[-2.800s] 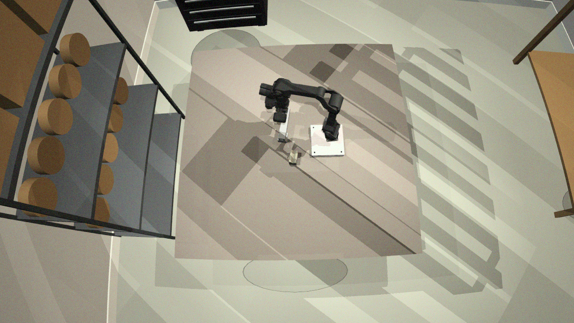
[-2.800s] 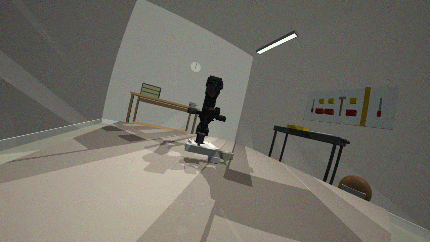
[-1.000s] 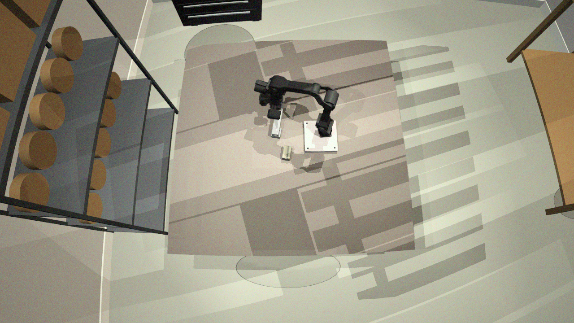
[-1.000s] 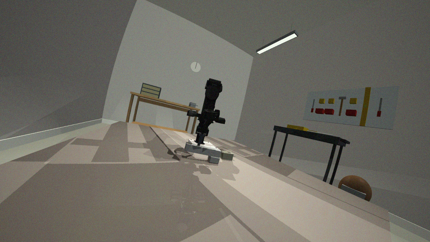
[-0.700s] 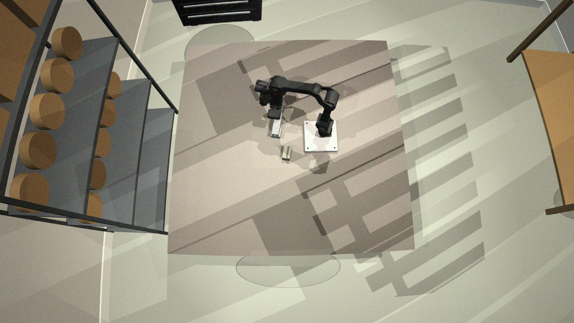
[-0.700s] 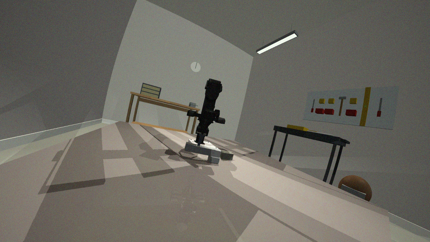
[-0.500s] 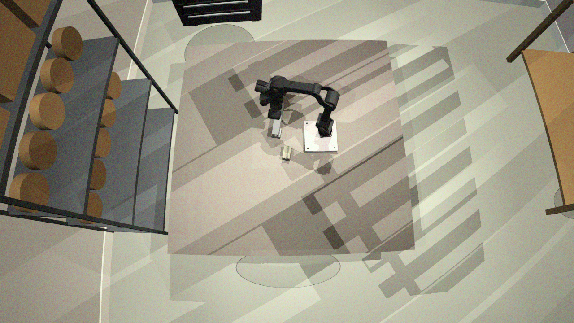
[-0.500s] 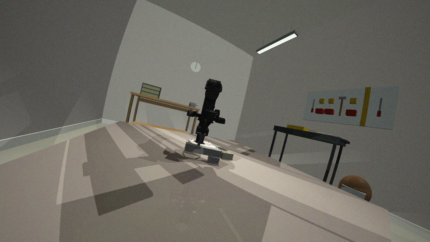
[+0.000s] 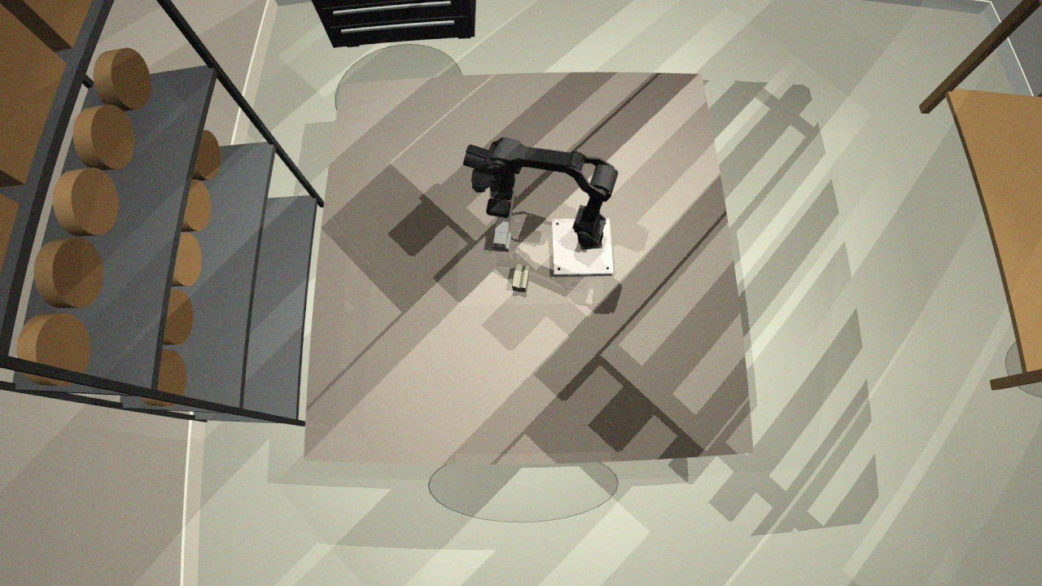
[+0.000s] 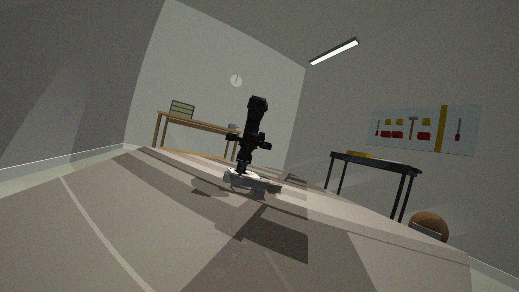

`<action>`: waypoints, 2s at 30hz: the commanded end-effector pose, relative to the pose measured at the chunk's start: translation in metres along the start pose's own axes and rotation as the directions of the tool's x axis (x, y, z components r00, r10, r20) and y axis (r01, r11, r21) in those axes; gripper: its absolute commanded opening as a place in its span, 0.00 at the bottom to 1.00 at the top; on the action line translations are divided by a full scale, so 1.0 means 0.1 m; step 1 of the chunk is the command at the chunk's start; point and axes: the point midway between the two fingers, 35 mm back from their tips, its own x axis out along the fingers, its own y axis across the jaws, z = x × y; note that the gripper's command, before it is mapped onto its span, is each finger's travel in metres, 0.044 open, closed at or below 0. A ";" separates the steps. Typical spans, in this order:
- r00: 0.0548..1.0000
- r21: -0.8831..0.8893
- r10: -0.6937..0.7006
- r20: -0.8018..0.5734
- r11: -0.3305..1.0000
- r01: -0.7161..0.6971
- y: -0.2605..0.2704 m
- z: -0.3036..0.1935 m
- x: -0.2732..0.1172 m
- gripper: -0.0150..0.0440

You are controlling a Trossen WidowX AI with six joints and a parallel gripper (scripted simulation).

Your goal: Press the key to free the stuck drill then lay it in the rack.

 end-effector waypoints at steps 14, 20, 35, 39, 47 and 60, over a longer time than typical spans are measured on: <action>0.998 0.005 0.001 -0.062 1.000 -0.001 -0.04 -0.09 0.27 0.25; 0.998 0.005 0.001 -0.062 1.000 -0.001 -0.04 -0.09 0.29 0.25; 0.998 0.005 0.001 -0.062 1.000 -0.001 -0.03 0.03 -0.42 0.70; 0.998 0.005 0.001 -0.062 1.000 -0.001 -0.03 0.04 -0.49 0.88; 0.999 -0.748 0.010 -0.053 0.662 -0.046 0.84 0.16 0.18 1.00; 0.998 -0.998 0.014 -0.062 0.005 -0.062 1.58 -0.06 0.64 1.00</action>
